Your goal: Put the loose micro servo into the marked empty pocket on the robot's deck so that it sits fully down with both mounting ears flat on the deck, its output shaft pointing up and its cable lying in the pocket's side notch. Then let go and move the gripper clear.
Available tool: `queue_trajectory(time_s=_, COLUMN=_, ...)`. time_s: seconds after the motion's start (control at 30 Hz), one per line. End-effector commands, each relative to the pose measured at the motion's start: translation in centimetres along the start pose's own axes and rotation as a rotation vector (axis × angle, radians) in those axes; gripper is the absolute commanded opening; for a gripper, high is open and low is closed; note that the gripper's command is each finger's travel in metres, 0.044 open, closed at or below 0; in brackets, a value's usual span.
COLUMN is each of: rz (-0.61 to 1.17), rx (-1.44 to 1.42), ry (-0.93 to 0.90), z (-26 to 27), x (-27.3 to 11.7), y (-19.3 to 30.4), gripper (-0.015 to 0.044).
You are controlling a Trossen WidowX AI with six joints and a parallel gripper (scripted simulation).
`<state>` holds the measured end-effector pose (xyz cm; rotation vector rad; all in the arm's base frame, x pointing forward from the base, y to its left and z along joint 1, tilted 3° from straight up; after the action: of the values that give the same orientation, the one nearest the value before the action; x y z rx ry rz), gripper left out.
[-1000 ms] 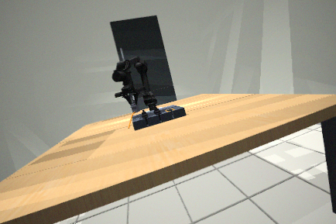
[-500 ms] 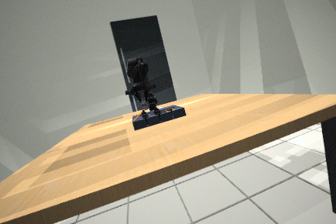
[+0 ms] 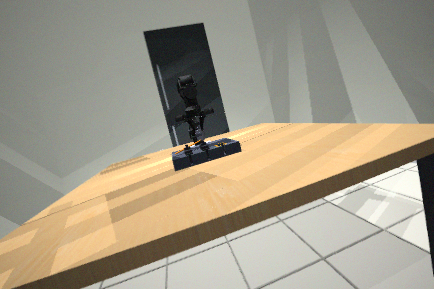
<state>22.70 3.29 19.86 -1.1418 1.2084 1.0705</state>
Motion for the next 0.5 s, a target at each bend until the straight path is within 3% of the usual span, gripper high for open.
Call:
queue_trajectory(time_s=0.0, rz=-0.003, rx=0.003, ry=0.001, z=1.2, x=-0.1, y=0.5, gripper=0.0)
queue_trajectory(time_s=0.47, rz=-0.001, rx=0.003, ry=-0.005, z=6.4, x=-0.1, y=2.3, gripper=0.0)
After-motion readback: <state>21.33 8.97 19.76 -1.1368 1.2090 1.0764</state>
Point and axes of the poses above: the point midway between the two fingers, 35 mm back from their tips, its own x axis out along the fingers, its own z axis across the jaws, y = z × x, the point moved 4 cm from there along -x, back along the fingers, and after that the axes turned 2 degrees about -x, right-handed, at the moved point
